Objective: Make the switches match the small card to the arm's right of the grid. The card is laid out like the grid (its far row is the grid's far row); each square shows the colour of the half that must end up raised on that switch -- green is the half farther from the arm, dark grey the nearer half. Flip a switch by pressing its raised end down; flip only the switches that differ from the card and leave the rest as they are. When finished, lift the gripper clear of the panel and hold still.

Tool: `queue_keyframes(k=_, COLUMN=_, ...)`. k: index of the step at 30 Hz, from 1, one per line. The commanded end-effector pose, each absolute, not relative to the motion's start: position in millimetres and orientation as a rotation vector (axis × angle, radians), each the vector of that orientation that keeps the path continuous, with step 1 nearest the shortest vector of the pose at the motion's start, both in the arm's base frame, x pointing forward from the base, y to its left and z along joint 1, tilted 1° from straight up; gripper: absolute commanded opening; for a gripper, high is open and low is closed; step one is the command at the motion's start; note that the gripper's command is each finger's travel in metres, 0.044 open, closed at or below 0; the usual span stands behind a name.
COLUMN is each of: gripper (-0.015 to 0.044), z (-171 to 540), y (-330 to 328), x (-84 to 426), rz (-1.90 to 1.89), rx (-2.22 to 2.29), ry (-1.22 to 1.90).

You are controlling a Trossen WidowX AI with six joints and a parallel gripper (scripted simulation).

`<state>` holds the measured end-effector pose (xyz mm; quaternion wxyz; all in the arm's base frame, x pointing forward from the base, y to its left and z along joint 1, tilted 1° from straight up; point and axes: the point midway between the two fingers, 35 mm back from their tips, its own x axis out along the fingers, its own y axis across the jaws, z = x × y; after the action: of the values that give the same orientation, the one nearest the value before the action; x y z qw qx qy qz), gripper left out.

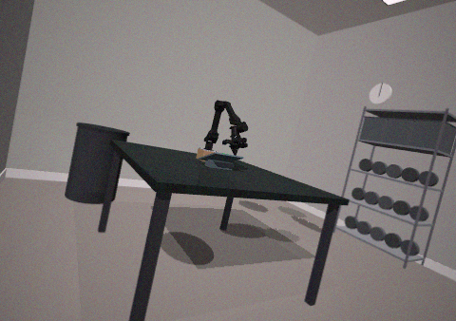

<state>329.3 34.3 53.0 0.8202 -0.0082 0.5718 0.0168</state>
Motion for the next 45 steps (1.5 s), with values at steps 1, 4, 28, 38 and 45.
queue_keyframes(k=1, gripper=0.0000, z=52, y=34, x=329, rz=0.033, rx=-0.018, ry=1.219)
queue_keyframes(k=4, gripper=0.0000, z=51, y=34, x=329, rz=0.033, rx=-0.018, ry=1.219)
queue_keyframes(k=28, gripper=0.0000, z=72, y=-1, x=300, rz=0.031, rx=-0.019, ry=1.169)
queue_keyframes(k=38, gripper=0.0000, z=61, y=-1, x=304, rz=0.031, rx=-0.019, ry=1.169)
queue_keyframes(k=45, gripper=0.0000, z=51, y=-1, x=308, rz=0.031, rx=-0.019, ry=1.169)
